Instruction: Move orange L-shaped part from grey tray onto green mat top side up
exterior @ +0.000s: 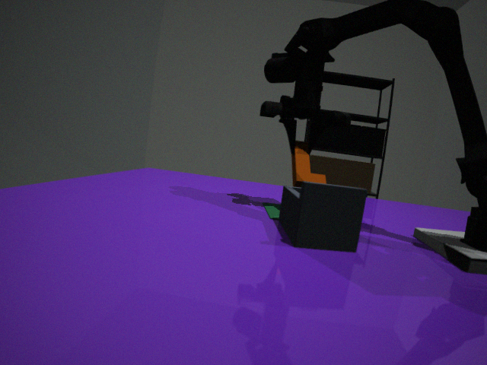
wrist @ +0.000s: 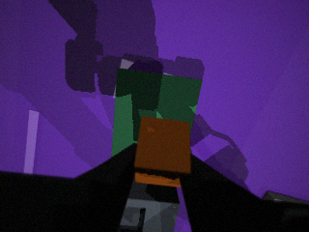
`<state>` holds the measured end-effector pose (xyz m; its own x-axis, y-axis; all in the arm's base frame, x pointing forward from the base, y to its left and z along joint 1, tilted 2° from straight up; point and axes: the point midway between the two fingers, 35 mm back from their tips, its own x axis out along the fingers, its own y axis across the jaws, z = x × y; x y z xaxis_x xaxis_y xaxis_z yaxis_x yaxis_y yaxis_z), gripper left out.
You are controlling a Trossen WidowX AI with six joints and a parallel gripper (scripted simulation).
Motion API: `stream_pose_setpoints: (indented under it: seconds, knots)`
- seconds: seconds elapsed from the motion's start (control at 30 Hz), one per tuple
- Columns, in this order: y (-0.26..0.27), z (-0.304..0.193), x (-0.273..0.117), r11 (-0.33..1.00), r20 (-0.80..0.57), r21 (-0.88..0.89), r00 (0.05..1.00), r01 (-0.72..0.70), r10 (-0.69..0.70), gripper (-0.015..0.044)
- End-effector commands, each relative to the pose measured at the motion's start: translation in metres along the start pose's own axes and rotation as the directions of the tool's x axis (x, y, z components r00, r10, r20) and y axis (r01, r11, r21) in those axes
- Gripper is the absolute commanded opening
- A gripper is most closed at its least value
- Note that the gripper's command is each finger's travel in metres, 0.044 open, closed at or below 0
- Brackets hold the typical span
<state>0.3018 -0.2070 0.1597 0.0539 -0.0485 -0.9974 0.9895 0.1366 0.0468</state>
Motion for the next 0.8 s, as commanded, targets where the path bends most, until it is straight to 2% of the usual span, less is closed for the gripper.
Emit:
stream_pose_setpoints:
  seconds: [0.0, 0.77]
  knots:
    - [0.000, -0.001, 0.007, 1.000, -0.004, -0.003, 1.000, -0.004, 0.004, 0.0000]
    - [0.000, -0.001, 0.043, 1.000, -0.004, -0.003, 1.000, -0.004, 0.004, 0.0000]
